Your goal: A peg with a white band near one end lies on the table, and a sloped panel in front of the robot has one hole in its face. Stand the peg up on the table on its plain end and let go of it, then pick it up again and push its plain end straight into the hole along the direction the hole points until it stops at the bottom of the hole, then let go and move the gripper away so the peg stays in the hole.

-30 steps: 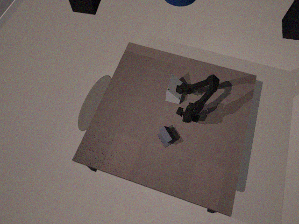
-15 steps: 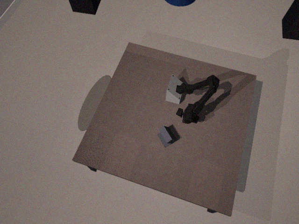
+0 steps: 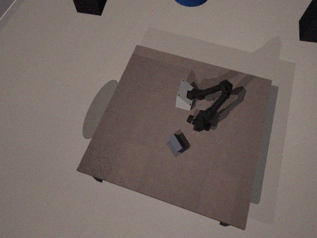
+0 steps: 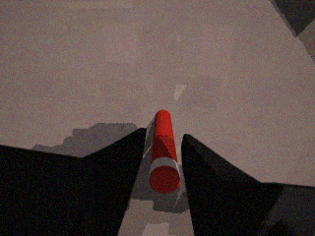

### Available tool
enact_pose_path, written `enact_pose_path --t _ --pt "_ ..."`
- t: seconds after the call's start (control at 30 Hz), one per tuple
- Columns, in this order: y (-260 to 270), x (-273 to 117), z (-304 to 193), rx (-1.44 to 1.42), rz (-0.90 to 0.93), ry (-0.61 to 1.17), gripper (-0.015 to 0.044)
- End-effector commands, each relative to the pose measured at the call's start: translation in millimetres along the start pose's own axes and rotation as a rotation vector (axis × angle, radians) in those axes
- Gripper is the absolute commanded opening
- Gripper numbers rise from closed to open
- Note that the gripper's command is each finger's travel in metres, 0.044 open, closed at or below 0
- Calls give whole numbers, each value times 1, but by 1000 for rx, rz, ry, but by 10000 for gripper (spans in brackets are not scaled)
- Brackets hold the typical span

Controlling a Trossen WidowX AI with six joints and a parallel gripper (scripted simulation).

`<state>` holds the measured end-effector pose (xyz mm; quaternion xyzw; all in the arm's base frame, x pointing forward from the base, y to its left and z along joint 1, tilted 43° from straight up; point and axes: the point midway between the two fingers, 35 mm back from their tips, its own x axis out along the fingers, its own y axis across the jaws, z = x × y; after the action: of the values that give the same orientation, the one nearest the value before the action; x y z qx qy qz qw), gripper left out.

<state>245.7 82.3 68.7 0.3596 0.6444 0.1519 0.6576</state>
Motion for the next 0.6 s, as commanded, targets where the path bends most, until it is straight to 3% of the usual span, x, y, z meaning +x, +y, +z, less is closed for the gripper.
enact_pose_path --t 0.0,0.2,0.57 --pt "0 0 0 -2 1 1 40" --pt "0 0 0 -2 1 1 0" --pt "-2 -29 4 1 -6 1 0"
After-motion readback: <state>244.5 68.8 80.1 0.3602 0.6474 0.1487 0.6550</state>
